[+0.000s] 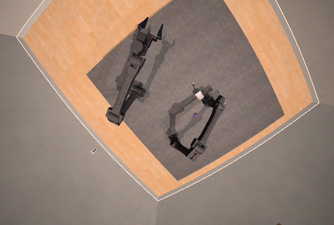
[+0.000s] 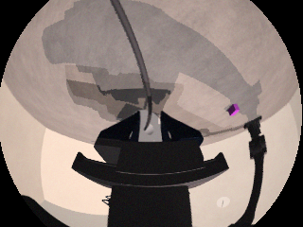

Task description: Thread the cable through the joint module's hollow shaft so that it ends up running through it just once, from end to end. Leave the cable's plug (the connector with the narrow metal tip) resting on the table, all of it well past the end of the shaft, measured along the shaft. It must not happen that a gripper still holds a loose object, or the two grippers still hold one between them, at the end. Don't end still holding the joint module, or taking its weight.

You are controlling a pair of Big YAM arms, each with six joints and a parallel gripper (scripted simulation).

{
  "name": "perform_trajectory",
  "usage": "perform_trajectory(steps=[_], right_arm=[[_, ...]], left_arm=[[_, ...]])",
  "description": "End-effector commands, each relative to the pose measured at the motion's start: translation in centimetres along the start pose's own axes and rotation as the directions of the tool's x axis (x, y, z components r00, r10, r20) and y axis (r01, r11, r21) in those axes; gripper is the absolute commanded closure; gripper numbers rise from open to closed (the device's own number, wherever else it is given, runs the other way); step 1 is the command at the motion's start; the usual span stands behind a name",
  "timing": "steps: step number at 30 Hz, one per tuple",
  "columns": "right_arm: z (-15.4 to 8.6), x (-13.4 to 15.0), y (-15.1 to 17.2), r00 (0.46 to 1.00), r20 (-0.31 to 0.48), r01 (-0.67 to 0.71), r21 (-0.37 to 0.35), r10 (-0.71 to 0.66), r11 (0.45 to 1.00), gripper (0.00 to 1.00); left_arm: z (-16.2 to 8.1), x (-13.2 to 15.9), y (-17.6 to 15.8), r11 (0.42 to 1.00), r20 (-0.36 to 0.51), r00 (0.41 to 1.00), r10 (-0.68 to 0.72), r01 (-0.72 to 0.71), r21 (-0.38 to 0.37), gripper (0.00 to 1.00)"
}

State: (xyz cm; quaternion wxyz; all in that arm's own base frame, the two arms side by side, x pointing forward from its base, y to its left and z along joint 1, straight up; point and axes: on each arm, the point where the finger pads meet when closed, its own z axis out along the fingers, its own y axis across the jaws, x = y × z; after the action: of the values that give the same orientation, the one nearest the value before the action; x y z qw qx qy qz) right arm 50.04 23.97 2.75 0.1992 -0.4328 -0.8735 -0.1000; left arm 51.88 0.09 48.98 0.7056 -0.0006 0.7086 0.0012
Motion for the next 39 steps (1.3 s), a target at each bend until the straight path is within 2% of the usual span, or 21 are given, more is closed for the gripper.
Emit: perform_trajectory(steps=[1, 4, 5, 9, 21, 25, 26, 27, 30, 32, 39], right_arm=[[-3.0, -0.1, 1.2, 1.0, 0.019, 0.0, -0.063, 0.001, 0.998, 0.68], [-2.9, 0.0, 1.2, 1.0, 0.019, 0.003, -0.061, -0.001, 0.998, 0.68], [-4.1, 0.1, 1.6, 0.999, 0.024, 0.026, -0.066, -0.025, 0.997, 0.68], [-4.7, 0.0, 1.5, 0.999, 0.026, 0.026, -0.065, -0.024, 0.998, 0.68], [-9.1, 0.1, 1.4, 0.999, 0.031, 0.029, -0.071, -0.027, 0.997, 0.68], [-8.7, 0.6, 1.6, 0.999, 0.028, 0.038, -0.063, -0.037, 0.997, 0.68], [-6.7, 0.5, 1.2, 0.999, 0.013, 0.03, -0.028, -0.029, 0.999, 0.68], [-6.2, 0.8, 1.5, 0.999, 0.011, 0.038, -0.018, -0.038, 0.999, 0.68], [-5.8, 0.9, 0.9, 0.999, 0.007, 0.033, -0.008, -0.033, 0.999, 0.68], [-7.3, 1.3, 1.1, 0.999, 0.02, 0.043, -0.038, -0.042, 0.998, 0.68], [-5.8, 1.0, 0.7, 0.999, 0.013, 0.038, -0.019, -0.038, 0.999, 0.68]], left_arm=[[0.3, -1.2, 0.1, 1.0, 0.026, 1.0, -0.002, 0.003, -0.003, 0.04], [0.3, -1.2, 0.1, 1.0, 0.026, 1.0, -0.002, 0.003, -0.003, 0.04], [0.3, -1.2, 0.1, 1.0, 0.026, 1.0, -0.002, 0.003, -0.003, 0.04], [0.3, -1.2, 0.1, 1.0, 0.026, 1.0, -0.002, 0.003, -0.003, 0.04], [0.3, -1.2, 0.1, 1.0, 0.026, 1.0, -0.002, 0.003, -0.003, 0.04], [0.3, -1.2, 0.1, 1.0, 0.026, 1.0, -0.002, 0.003, -0.003, 0.04], [0.3, -1.2, 0.1, 1.0, 0.026, 1.0, -0.002, 0.003, -0.003, 0.04], [0.3, -1.2, 0.1, 1.0, 0.026, 1.0, -0.002, 0.003, -0.003, 0.04], [0.3, -1.2, 0.1, 1.0, 0.026, 1.0, -0.002, 0.003, -0.003, 0.04], [0.3, -1.2, 0.1, 1.0, 0.026, 1.0, -0.002, 0.003, -0.003, 0.04], [0.3, -1.2, 0.1, 1.0, 0.026, 1.0, -0.002, 0.003, -0.003, 0.04]])
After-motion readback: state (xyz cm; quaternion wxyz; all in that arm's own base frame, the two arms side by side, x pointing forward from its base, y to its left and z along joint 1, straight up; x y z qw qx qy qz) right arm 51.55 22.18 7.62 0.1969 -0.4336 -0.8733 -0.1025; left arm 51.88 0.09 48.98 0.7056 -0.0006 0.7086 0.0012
